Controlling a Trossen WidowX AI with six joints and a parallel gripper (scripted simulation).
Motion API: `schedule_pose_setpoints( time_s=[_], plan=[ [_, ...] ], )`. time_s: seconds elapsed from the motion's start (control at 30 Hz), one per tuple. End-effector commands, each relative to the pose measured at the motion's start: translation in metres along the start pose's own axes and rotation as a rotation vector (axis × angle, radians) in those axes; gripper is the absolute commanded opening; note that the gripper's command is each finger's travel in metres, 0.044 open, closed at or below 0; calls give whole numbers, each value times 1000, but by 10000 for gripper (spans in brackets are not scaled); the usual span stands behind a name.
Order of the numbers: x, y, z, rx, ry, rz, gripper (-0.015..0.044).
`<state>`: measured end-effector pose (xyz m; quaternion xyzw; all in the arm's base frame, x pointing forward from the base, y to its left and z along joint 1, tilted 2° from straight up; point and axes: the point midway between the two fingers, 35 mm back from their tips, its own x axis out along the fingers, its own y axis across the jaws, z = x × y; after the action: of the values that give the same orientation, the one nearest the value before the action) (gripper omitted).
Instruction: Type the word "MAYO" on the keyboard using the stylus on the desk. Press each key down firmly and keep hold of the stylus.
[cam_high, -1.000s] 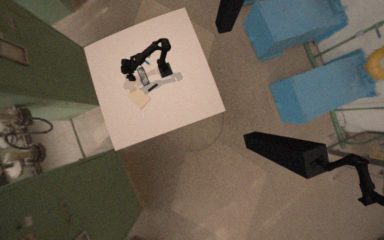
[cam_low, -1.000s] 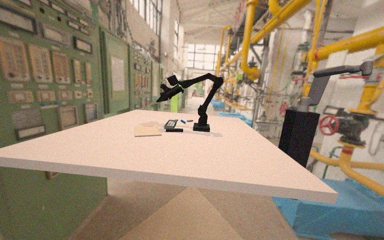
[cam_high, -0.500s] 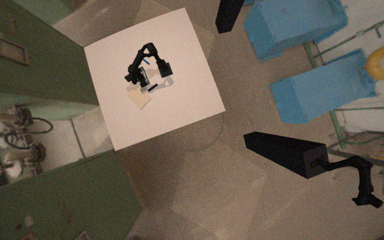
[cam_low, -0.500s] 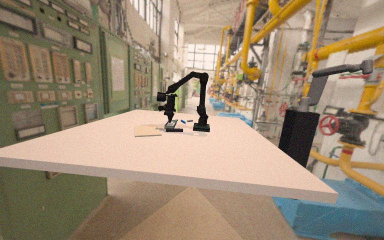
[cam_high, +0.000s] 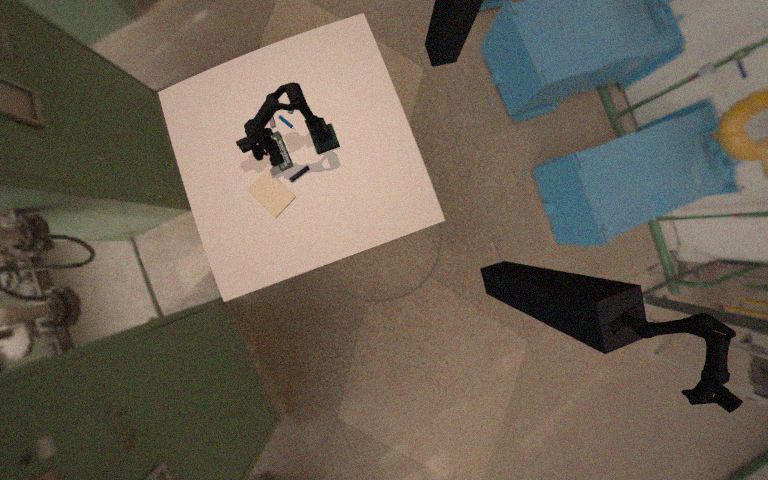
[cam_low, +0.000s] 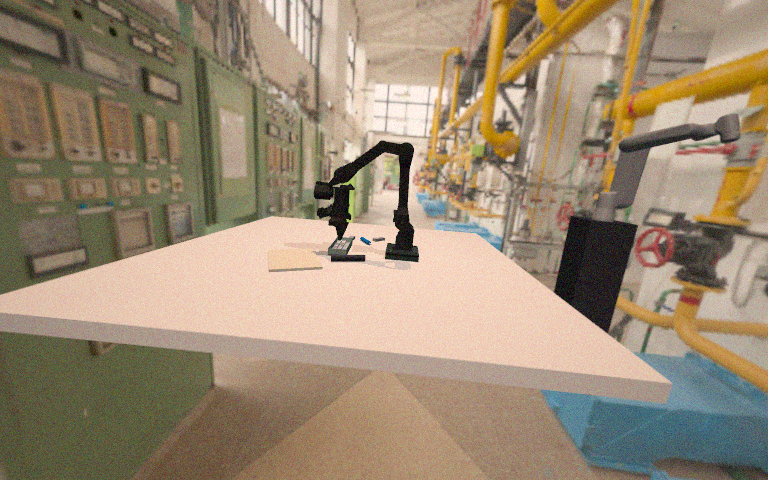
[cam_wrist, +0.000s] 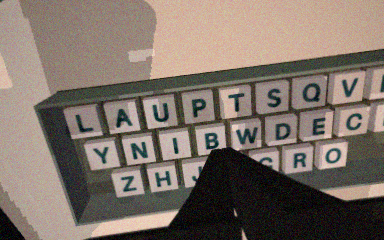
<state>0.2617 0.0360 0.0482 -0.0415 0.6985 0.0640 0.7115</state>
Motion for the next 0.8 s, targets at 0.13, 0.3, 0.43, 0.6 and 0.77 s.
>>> schedule_pose_setpoints(
  time_s=[0.13, 0.3, 0.43, 0.6, 0.77],
  plan=[
    [1, -24, -4, 2, 8, -3, 0],
    [1, -24, -4, 2, 8, -3, 0],
    [0, -57, -2, 2, 7, -7, 0],
    [0, -92, -4, 2, 8, -10, 0],
    [0, -92, -4, 2, 8, -10, 0]
  ],
)
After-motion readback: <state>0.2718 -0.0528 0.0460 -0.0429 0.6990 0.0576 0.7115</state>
